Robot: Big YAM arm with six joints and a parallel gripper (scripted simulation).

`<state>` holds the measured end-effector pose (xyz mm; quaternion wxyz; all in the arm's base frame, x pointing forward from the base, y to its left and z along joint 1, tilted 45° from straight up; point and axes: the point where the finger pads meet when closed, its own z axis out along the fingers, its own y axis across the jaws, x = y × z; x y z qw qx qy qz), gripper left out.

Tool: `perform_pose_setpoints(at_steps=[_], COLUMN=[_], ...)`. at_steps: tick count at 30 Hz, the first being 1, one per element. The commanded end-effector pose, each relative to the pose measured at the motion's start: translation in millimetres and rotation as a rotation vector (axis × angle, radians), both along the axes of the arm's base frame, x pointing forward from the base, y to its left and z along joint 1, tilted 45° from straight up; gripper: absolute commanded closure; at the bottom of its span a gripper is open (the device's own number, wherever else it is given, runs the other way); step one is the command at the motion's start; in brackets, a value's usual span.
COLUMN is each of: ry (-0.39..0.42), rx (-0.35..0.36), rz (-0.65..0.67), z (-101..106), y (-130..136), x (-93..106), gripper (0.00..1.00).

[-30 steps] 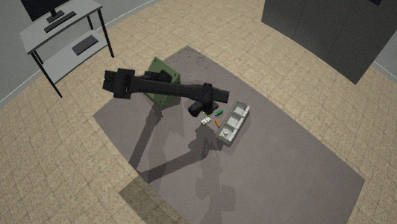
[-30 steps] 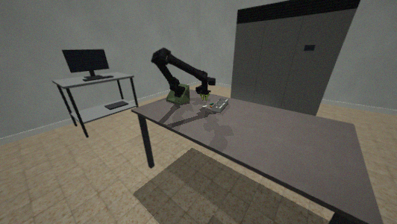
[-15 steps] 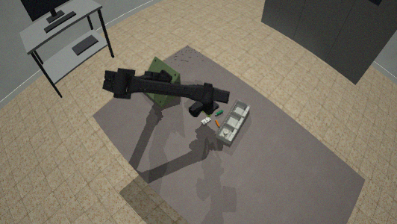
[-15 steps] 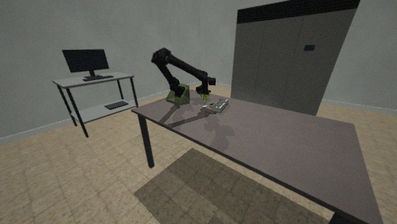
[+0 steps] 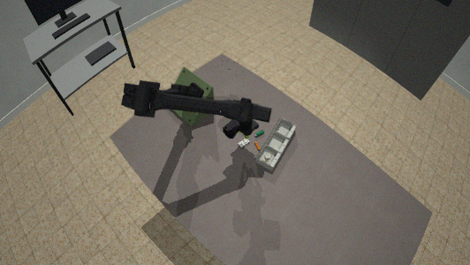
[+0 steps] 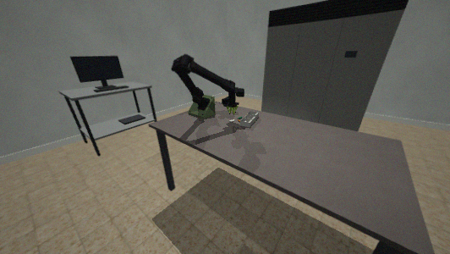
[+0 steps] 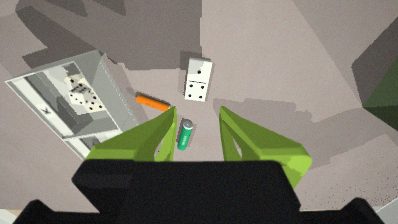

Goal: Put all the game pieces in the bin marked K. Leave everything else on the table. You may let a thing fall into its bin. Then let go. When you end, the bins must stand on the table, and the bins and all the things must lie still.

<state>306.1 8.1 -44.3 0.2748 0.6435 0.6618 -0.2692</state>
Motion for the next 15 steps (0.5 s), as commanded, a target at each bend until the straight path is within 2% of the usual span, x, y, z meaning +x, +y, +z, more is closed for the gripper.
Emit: perform_pose_setpoints(at_steps=[1,15], ry=[-0.035,-0.034], rx=[0.010,0.010], rz=[0.008,0.006], z=[9.2,10.5], y=[7.7,7.4], x=[9.0,9.7], gripper=[0.61,0.61])
